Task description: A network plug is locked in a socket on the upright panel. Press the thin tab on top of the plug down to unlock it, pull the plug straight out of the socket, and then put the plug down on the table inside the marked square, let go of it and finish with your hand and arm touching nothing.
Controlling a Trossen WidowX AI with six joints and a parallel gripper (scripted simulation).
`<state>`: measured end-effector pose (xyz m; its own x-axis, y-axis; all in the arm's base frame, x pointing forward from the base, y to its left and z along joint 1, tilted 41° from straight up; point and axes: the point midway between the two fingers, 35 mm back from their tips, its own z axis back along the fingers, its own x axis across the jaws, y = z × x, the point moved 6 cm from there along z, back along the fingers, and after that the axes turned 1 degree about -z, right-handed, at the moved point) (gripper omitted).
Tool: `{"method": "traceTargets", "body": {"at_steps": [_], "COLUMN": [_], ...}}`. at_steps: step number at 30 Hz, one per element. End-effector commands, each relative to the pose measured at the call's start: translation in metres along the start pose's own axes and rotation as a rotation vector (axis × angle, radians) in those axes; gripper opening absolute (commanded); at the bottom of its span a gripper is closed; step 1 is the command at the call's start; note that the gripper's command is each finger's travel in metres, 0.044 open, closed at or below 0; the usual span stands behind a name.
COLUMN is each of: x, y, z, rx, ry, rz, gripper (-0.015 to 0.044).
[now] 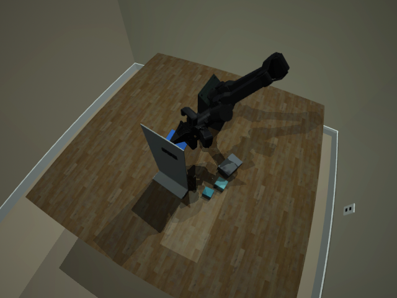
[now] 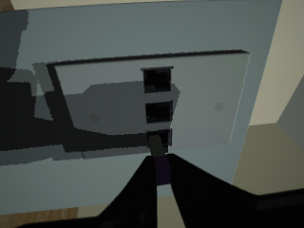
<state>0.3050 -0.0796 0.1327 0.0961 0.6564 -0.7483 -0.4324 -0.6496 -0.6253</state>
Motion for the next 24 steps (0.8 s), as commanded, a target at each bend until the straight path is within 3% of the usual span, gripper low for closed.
{"method": "traceTargets", "body": {"at_steps": [1, 24], "x": [0.001, 0.001], "y": [0.001, 0.004], "z": [0.003, 0.014], "rx": [0.000, 0.001], "ry": [-0.004, -0.005], "rz": [0.004, 0.004], "gripper": [0.0000, 0.0000]}}
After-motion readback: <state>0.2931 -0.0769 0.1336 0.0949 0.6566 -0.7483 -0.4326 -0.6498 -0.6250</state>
